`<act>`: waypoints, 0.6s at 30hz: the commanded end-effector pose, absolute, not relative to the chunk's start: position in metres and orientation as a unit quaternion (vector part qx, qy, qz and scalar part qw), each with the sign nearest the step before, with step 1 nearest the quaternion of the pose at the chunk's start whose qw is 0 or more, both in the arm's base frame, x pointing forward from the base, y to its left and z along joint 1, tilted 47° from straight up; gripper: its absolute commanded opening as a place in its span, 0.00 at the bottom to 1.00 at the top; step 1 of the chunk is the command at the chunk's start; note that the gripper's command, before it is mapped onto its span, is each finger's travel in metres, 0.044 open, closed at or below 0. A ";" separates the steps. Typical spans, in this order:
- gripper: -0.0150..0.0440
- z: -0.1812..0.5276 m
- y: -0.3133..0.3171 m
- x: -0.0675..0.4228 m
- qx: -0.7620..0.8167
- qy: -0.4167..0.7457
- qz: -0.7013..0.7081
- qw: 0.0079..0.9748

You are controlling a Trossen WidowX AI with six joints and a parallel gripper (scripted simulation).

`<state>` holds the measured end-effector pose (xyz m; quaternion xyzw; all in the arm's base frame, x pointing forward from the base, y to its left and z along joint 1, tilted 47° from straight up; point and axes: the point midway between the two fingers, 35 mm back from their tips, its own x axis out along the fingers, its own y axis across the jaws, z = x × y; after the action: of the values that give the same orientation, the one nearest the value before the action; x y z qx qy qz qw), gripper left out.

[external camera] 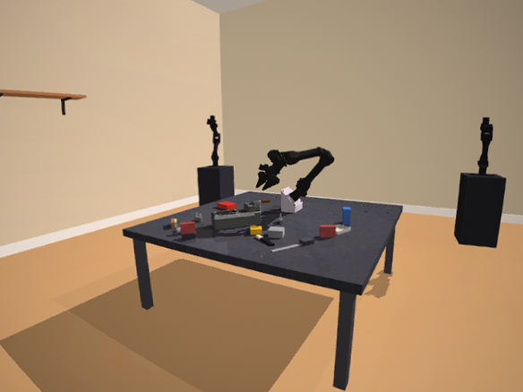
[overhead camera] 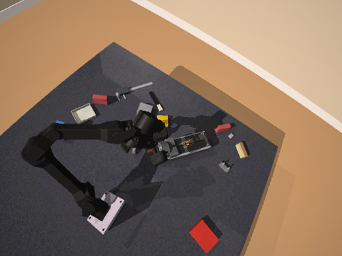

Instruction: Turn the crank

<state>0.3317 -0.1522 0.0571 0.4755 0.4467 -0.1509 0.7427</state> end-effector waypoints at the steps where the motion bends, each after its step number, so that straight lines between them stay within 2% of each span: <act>1: 1.00 0.051 -0.166 0.346 0.466 0.440 -0.120 0.758; 18: 1.00 0.003 -0.218 0.387 0.409 0.396 0.014 0.822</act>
<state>0.3794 -0.2064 0.0114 0.4233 0.4103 -0.0116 0.8077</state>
